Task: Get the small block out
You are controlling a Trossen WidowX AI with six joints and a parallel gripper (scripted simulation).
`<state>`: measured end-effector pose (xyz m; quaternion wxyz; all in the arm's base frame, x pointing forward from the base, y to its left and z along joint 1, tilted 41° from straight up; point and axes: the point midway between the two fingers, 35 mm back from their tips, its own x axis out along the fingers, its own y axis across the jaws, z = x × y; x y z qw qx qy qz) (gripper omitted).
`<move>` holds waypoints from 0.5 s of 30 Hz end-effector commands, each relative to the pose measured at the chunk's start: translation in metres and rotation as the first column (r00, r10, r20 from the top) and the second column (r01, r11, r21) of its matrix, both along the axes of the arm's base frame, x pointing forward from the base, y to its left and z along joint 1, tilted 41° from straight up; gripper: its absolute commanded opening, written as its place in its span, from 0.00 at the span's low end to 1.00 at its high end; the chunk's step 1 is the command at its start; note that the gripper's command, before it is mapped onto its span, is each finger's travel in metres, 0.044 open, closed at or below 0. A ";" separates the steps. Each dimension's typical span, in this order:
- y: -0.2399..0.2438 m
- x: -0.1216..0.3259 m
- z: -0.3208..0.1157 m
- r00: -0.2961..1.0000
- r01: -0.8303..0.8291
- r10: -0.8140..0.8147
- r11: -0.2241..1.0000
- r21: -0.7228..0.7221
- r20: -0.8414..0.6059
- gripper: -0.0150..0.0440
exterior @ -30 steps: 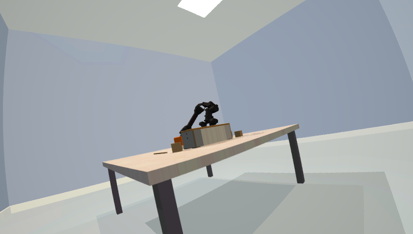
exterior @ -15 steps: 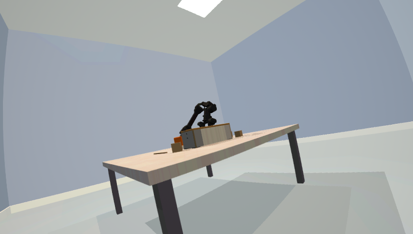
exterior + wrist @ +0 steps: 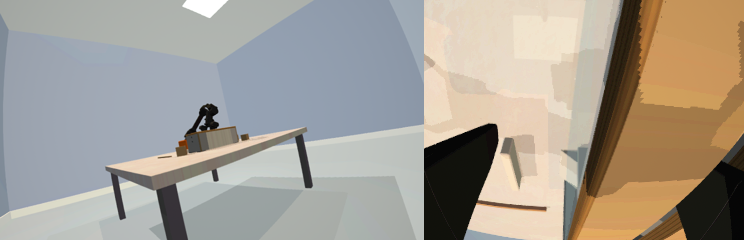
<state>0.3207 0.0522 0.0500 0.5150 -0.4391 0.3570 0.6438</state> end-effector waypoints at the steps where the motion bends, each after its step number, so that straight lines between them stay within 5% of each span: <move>1: -0.009 0.000 -0.012 1.000 -0.004 0.004 1.000 -0.006 -0.013 0.93; 15: -0.036 0.005 -0.036 1.000 -0.004 0.004 1.000 -0.008 -0.013 0.93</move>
